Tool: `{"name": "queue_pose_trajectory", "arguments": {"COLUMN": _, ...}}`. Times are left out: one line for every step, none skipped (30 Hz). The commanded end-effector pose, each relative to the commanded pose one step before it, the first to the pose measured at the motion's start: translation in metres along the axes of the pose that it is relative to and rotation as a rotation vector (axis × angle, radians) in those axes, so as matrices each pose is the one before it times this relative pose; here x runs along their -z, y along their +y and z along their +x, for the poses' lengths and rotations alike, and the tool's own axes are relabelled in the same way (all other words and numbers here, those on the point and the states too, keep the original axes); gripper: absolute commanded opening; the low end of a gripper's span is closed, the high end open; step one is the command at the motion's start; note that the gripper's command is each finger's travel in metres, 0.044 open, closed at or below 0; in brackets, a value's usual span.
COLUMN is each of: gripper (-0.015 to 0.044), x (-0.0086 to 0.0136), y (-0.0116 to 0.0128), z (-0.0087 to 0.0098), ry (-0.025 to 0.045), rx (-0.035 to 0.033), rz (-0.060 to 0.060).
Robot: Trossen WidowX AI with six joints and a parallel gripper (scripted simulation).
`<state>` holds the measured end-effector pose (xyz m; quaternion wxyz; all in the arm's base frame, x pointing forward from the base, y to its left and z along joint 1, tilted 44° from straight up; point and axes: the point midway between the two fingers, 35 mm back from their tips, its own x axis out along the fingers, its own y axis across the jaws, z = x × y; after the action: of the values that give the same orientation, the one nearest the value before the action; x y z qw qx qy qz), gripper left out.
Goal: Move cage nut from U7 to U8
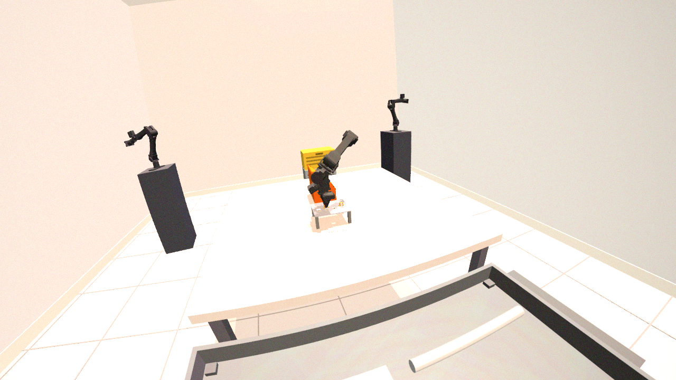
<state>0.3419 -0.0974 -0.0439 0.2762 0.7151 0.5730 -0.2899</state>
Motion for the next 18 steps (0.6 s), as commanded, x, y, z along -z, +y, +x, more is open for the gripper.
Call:
{"name": "queue_pose_trajectory", "arguments": {"gripper": 0.012, "x": 0.00066, "y": -0.00066, "z": 0.00114, "ry": 0.00321, "rx": 0.00046, "rz": 0.0051}}
{"name": "queue_pose_trajectory", "arguments": {"gripper": 0.012, "x": 0.0, "y": 0.0, "z": 0.0, "ry": 0.0, "rx": 0.0, "rz": 0.0}}
{"name": "queue_pose_trajectory", "arguments": {"gripper": 0.0113, "x": -0.00062, "y": 0.00061, "z": -0.00109, "ry": -0.00317, "rx": -0.00033, "rz": -0.005}}
{"name": "queue_pose_trajectory", "arguments": {"gripper": 0.0107, "x": 0.0, "y": 0.0, "z": 0.0, "ry": 0.0, "rx": 0.0, "rz": 0.0}}
{"name": "queue_pose_trajectory", "arguments": {"gripper": 0.01, "x": 0.0, "y": 0.0, "z": 0.0, "ry": 0.0, "rx": 0.0, "rz": 0.0}}
{"name": "queue_pose_trajectory", "arguments": {"gripper": 0.0093, "x": 0.0, "y": 0.0, "z": 0.0, "ry": 0.0, "rx": 0.0, "rz": 0.0}}
{"name": "queue_pose_trajectory", "arguments": {"gripper": 0.0087, "x": 0.0, "y": 0.0, "z": 0.0, "ry": 0.0, "rx": 0.0, "rz": 0.0}}
{"name": "queue_pose_trajectory", "arguments": {"gripper": 0.008, "x": 0.0, "y": 0.0, "z": 0.0, "ry": 0.0, "rx": 0.0, "rz": 0.0}}
{"name": "queue_pose_trajectory", "arguments": {"gripper": 0.0073, "x": 0.0, "y": 0.0, "z": 0.0, "ry": 0.0, "rx": 0.0, "rz": 0.0}}
{"name": "queue_pose_trajectory", "arguments": {"gripper": 0.0067, "x": 0.0, "y": 0.0, "z": 0.0, "ry": 0.0, "rx": 0.0, "rz": 0.0}}
{"name": "queue_pose_trajectory", "arguments": {"gripper": 0.006, "x": 0.0, "y": 0.0, "z": 0.0, "ry": 0.0, "rx": 0.0, "rz": 0.0}}
{"name": "queue_pose_trajectory", "arguments": {"gripper": 0.0053, "x": 0.0, "y": 0.0, "z": 0.0, "ry": 0.0, "rx": 0.0, "rz": 0.0}}
{"name": "queue_pose_trajectory", "arguments": {"gripper": 0.0047, "x": 0.0, "y": 0.0, "z": 0.0, "ry": 0.0, "rx": 0.0, "rz": 0.0}}
{"name": "queue_pose_trajectory", "arguments": {"gripper": 0.004, "x": 0.0, "y": 0.0, "z": 0.0, "ry": 0.0, "rx": 0.0, "rz": 0.0}}
{"name": "queue_pose_trajectory", "arguments": {"gripper": 0.0033, "x": 0.0, "y": 0.0, "z": 0.0, "ry": 0.0, "rx": 0.0, "rz": 0.0}}
{"name": "queue_pose_trajectory", "arguments": {"gripper": 0.0028, "x": 0.0, "y": 0.0, "z": 0.0, "ry": 0.0, "rx": 0.0, "rz": 0.0}}
{"name": "queue_pose_trajectory", "arguments": {"gripper": 0.0028, "x": 0.0, "y": 0.0, "z": 0.0, "ry": 0.0, "rx": 0.0, "rz": 0.0}}
{"name": "queue_pose_trajectory", "arguments": {"gripper": 0.0028, "x": 0.0, "y": 0.0, "z": 0.0, "ry": 0.0, "rx": 0.0, "rz": 0.0}}
